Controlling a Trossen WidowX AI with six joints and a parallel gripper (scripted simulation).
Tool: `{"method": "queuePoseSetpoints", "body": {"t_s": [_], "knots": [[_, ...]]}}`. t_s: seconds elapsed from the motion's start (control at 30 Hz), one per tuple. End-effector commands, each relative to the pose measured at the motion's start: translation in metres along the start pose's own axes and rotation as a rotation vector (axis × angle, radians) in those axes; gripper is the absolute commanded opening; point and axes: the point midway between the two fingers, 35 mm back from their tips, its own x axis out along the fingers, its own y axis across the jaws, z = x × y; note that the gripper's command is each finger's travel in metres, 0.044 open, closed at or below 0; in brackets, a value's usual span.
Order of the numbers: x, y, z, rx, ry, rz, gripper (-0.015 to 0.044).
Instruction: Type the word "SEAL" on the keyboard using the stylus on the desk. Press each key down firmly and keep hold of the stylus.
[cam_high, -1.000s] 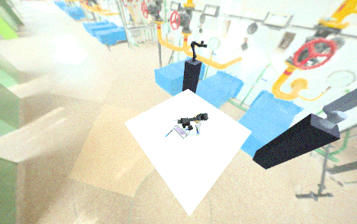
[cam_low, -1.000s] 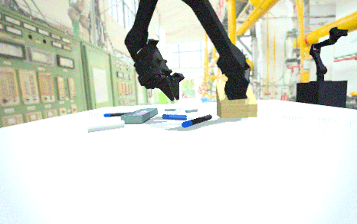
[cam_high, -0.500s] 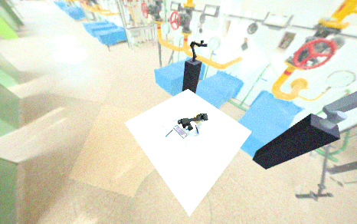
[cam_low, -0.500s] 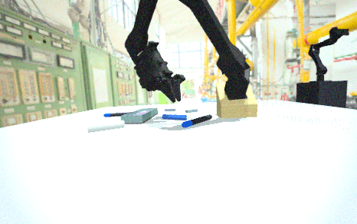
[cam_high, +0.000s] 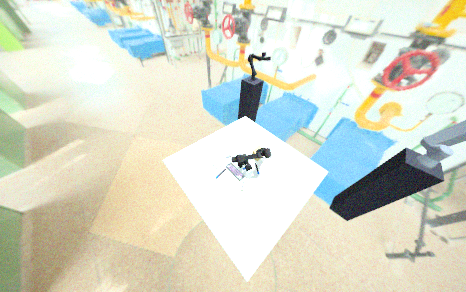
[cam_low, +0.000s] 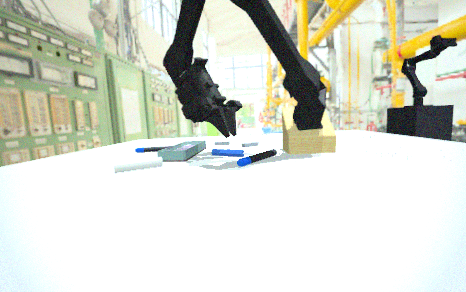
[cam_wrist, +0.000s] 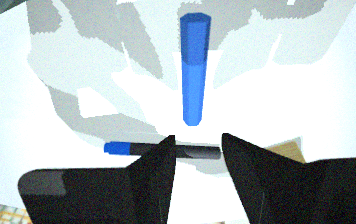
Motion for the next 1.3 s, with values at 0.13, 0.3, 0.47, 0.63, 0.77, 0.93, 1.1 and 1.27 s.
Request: {"method": "queuePoseSetpoints", "body": {"t_s": [0.13, 0.3, 0.47, 0.63, 0.77, 0.93, 1.1, 1.27], "knots": [[0.006, 0.000, 0.003, 0.004, 0.001, 0.005, 0.0150], [0.009, 0.000, 0.005, 0.004, 0.001, 0.005, 0.0150], [0.012, 0.000, 0.006, 0.004, 0.001, 0.005, 0.0150], [0.014, 0.000, 0.007, 0.004, 0.001, 0.005, 0.0150], [0.017, 0.000, 0.009, 0.004, 0.001, 0.005, 0.0150], [0.020, 0.000, 0.010, 0.004, 0.001, 0.005, 0.0150], [0.023, 0.000, 0.012, 0.004, 0.001, 0.005, 0.0150], [0.026, 0.000, 0.014, 0.004, 0.001, 0.006, 0.0150]]}}
